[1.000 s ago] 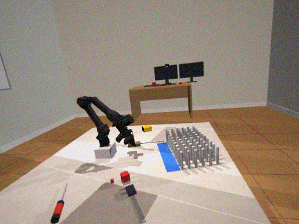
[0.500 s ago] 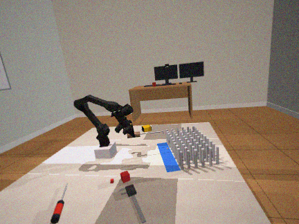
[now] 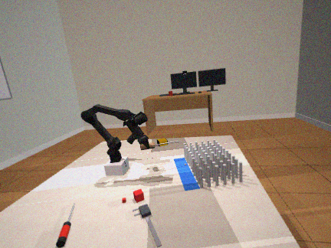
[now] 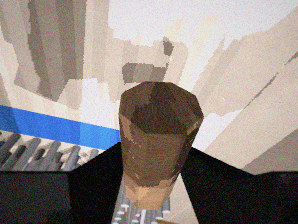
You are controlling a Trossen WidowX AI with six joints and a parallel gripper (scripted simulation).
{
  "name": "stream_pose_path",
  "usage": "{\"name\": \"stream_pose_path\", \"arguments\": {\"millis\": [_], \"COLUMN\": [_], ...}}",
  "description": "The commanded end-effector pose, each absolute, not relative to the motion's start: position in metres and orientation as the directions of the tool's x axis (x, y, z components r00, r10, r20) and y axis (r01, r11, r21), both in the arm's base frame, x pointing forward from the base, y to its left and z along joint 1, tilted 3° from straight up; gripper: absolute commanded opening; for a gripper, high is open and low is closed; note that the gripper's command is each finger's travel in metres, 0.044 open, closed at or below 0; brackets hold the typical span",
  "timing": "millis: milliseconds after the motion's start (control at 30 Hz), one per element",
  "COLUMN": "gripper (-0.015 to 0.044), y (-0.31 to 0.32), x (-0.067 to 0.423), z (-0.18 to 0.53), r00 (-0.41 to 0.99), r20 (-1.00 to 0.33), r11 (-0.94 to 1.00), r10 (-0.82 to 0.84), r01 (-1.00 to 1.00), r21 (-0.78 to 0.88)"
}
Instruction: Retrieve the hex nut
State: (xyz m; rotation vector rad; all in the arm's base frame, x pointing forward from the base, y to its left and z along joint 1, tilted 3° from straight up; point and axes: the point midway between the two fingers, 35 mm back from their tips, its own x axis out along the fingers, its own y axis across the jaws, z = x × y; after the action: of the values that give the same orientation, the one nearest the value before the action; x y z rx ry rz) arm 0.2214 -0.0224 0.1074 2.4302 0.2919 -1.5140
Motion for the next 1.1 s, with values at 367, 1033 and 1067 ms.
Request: {"name": "stream_pose_path", "arguments": {"millis": [367,1033,1067], "gripper": [0.0000,0.0000,0.0000], "y": [-0.003,0.026,0.027], "x": [0.235,0.247,0.247], "z": [0.115,0.119,0.119], "r00": [0.434,0.417,0.416], "r20": [-0.900,-0.907,-0.908], "r11": [-0.653,-0.022,0.012], "r10": [0.038,0.051,0.052], "r01": [0.693,0.909,0.909], "r21": [0.306,0.416,0.417]}}
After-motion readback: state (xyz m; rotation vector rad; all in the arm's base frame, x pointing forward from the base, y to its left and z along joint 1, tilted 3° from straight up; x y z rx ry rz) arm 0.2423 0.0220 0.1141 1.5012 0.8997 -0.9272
